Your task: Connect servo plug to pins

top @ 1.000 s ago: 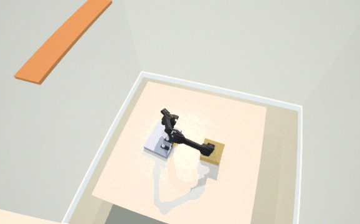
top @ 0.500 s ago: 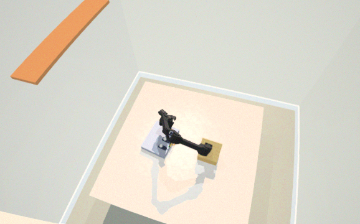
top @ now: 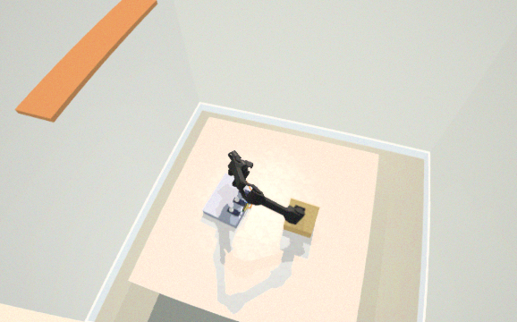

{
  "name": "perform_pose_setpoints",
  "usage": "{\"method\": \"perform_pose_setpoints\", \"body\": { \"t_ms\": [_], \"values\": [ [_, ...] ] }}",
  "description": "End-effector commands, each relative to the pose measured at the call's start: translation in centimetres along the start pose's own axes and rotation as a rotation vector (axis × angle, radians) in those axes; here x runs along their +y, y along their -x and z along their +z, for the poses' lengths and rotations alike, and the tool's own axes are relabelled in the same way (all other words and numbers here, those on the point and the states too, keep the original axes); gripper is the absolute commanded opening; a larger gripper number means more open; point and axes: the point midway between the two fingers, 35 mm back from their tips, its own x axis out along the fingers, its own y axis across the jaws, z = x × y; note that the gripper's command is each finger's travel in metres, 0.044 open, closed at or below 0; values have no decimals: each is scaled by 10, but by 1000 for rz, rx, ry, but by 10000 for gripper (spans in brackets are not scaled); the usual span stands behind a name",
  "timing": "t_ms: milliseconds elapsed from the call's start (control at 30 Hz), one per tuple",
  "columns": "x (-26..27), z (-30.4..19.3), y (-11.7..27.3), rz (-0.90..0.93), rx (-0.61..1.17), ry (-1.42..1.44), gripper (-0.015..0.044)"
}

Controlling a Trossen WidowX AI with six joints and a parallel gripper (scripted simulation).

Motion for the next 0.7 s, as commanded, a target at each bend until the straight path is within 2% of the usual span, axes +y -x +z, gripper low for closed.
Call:
{"method": "perform_pose_setpoints", "body": {
  "t_ms": [0,667],
  "values": [
    [4,-3,0,-1,11,8,0],
    [53,-53,8,1,13,-14,0]
  ]
}}
